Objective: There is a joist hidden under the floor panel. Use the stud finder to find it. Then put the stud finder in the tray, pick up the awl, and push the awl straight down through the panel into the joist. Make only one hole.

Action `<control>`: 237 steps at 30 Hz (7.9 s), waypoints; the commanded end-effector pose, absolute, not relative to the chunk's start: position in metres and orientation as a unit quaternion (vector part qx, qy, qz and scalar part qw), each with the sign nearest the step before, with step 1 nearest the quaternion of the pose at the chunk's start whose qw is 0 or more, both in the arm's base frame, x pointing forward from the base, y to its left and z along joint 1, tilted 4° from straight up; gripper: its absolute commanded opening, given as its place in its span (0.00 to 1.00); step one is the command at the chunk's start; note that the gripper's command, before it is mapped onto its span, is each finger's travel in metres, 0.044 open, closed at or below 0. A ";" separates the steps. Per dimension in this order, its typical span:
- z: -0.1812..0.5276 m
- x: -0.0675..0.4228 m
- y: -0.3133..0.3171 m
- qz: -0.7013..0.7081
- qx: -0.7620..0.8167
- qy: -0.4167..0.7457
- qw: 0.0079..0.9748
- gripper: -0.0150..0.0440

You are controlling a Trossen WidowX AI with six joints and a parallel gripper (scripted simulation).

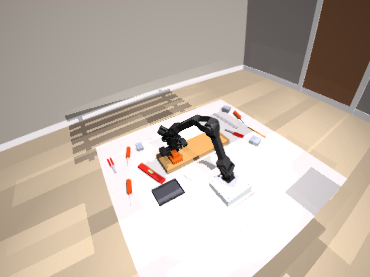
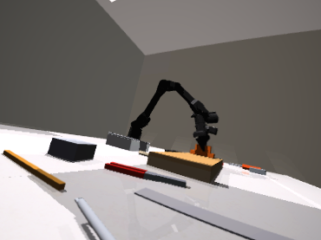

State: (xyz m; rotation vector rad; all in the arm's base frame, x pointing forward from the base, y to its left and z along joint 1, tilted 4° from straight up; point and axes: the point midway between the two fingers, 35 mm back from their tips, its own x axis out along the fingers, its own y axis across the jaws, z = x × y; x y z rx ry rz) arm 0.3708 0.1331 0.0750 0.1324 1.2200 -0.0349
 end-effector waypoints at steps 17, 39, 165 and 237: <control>0.078 0.374 0.163 -0.014 0.063 0.572 0.817 0.25; 0.070 0.366 0.088 -0.018 0.061 0.573 0.817 0.25; 0.151 0.331 -0.228 -0.018 0.038 0.575 0.817 0.25; 0.145 0.297 0.215 0.415 -0.300 0.482 0.711 0.25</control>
